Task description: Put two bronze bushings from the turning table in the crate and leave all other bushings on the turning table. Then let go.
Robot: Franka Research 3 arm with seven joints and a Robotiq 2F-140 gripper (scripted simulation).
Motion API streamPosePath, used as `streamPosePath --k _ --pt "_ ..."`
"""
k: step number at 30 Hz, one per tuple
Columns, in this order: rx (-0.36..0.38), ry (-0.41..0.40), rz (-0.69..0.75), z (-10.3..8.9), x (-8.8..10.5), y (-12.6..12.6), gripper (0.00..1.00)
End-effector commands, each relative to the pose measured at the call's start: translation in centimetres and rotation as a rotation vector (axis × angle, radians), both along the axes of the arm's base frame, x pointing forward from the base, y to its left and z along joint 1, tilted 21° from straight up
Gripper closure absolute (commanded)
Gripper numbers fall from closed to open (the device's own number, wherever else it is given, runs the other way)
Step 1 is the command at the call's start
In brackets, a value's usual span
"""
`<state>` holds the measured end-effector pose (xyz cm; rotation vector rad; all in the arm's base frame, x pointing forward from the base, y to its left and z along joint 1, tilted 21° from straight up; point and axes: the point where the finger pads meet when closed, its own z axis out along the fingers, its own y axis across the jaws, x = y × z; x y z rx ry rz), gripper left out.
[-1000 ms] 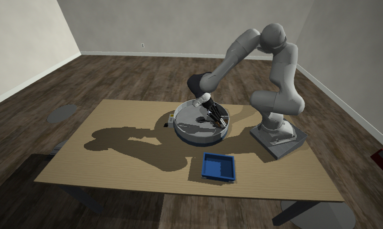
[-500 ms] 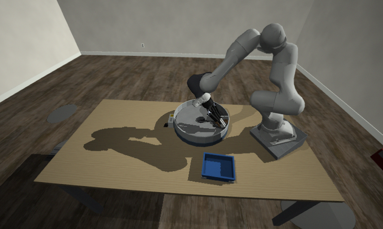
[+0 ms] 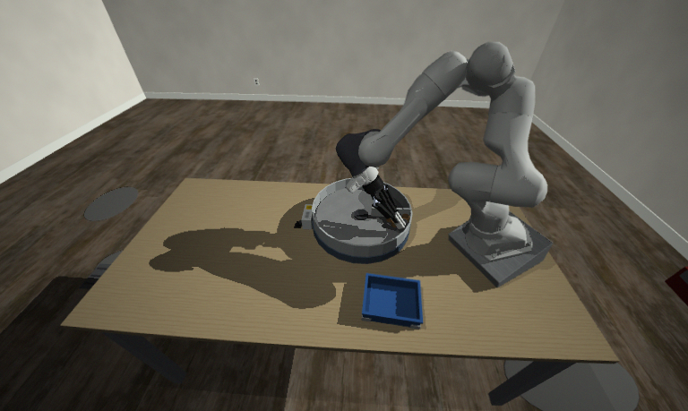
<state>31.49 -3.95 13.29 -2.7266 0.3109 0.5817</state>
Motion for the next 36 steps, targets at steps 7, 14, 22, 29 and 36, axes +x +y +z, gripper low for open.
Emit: streamPosePath --k 7,14,22,29,36 --pt "-0.002 0.0 0.0 -0.1 0.0 0.0 0.94" --pt "-0.002 0.0 0.0 -0.9 0.2 0.2 0.94" --pt "-0.002 0.0 0.0 -1.1 0.3 0.2 0.94" --pt "-0.002 0.0 0.0 -1.1 0.3 0.2 0.94" --pt "-0.002 0.0 0.0 -1.1 0.3 0.2 0.94"
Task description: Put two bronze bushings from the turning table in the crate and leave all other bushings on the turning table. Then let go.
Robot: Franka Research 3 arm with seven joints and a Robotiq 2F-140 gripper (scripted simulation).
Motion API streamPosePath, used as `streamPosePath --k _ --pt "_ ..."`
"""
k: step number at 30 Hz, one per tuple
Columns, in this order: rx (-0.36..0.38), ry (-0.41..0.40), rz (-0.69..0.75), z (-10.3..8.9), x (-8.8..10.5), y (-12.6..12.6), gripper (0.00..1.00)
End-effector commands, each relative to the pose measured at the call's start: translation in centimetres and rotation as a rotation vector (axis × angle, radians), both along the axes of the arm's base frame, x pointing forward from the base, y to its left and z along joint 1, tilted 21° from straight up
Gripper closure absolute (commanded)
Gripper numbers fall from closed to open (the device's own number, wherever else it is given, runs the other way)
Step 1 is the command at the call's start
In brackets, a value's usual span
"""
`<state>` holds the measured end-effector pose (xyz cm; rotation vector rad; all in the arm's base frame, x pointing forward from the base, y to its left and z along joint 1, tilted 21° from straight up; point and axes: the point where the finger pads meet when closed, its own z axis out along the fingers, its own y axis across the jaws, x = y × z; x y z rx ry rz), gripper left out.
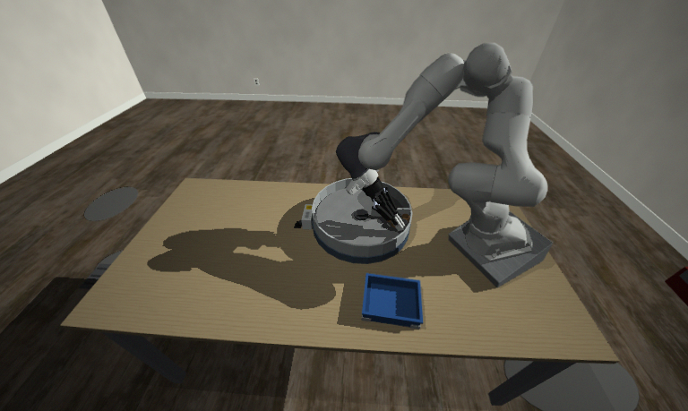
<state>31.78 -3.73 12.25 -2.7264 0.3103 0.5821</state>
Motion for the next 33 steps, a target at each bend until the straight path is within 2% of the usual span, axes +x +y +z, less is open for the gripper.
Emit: streamPosePath --k 1,16,17,33 --pt "-0.002 0.0 0.0 -0.11 0.0 -0.02 0.94" --pt "-0.002 0.0 0.0 -0.11 0.0 -0.02 0.94" --pt "-0.002 0.0 0.0 -0.11 0.0 -0.02 1.0" --pt "-0.002 0.0 0.0 -0.11 0.0 -0.02 1.0"
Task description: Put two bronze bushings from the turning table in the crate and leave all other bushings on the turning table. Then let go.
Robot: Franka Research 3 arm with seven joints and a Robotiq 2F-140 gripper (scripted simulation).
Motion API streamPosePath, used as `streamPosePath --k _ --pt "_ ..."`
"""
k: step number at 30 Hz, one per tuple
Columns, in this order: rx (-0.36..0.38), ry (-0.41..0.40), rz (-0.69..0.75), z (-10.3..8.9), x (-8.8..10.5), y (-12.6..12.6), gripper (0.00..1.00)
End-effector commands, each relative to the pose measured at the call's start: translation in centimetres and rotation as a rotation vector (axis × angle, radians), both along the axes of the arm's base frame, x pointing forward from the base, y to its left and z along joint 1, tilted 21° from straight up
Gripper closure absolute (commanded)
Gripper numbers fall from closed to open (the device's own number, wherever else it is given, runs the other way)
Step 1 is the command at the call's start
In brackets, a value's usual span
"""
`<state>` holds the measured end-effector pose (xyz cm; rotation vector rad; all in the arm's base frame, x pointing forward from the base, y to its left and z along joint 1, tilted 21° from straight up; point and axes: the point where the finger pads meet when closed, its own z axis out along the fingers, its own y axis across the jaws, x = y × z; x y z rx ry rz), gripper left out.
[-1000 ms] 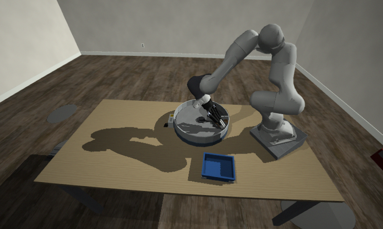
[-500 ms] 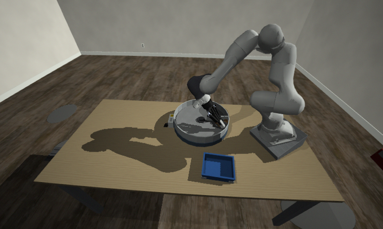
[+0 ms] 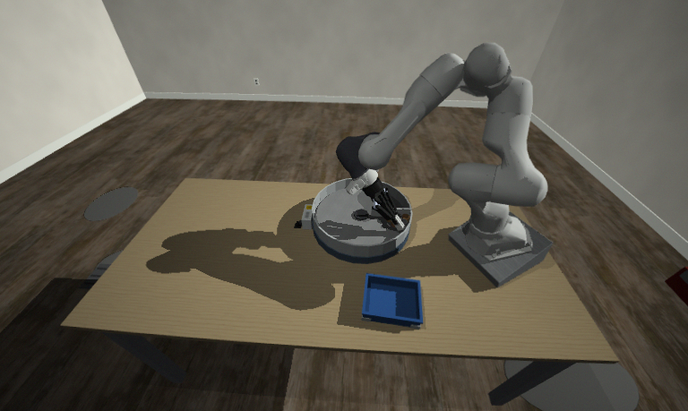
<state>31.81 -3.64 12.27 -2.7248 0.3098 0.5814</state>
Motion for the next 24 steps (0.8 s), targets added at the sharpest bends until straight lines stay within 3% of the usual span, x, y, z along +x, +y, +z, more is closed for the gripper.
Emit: streamPosePath --k 1,20,24 --pt "-0.004 0.001 0.0 -0.1 0.0 -0.1 1.0" --pt "-0.004 0.001 0.0 -0.1 0.0 -0.1 1.0" --pt "-0.004 0.001 0.0 0.4 0.9 1.0 1.0"
